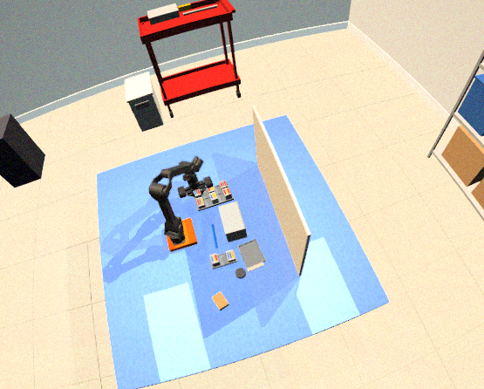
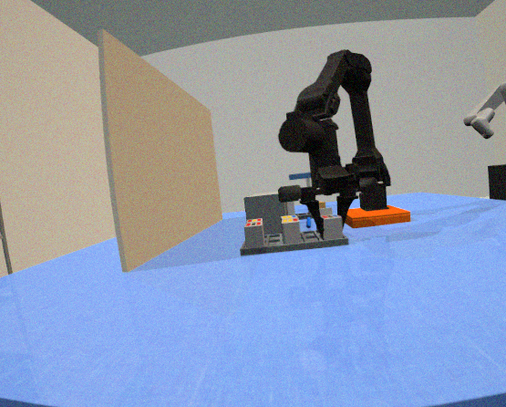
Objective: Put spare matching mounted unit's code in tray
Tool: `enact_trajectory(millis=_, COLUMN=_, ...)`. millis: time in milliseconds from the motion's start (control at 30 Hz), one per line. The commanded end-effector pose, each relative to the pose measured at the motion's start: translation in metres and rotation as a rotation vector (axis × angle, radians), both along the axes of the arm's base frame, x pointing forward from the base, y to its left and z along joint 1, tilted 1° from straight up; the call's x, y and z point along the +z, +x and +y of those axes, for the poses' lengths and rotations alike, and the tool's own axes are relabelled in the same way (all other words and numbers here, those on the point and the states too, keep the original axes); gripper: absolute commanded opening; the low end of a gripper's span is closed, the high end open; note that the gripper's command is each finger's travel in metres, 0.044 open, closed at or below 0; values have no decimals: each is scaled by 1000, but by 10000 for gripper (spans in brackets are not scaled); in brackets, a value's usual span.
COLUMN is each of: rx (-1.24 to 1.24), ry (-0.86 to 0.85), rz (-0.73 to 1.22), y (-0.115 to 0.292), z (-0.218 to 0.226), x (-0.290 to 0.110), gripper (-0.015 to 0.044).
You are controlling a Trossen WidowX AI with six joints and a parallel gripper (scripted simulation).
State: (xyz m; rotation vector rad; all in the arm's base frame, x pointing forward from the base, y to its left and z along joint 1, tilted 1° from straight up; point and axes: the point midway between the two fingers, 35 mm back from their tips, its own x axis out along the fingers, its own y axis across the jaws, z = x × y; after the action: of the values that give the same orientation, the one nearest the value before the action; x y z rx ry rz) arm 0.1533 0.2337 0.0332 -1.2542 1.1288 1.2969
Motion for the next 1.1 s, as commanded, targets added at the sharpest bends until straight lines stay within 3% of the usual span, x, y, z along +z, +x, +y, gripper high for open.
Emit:
enact_trajectory(millis=0, rx=0, ry=1, rz=0, y=0, z=0, x=0, gripper=122)
enact_trajectory(millis=167, rx=0, ry=1, rz=0, y=0, z=0, x=0, gripper=0)
enact_trajectory(millis=467, rx=0, ry=1, rz=0, y=0, z=1, x=4, gripper=0)
enact_trajectory(millis=867, rx=-4, ry=0, rz=0, y=0, z=-2, x=75, gripper=0)
enact_trajectory(millis=1067, rx=-4, ry=0, rz=0, y=0, z=-3, x=79, gripper=0)
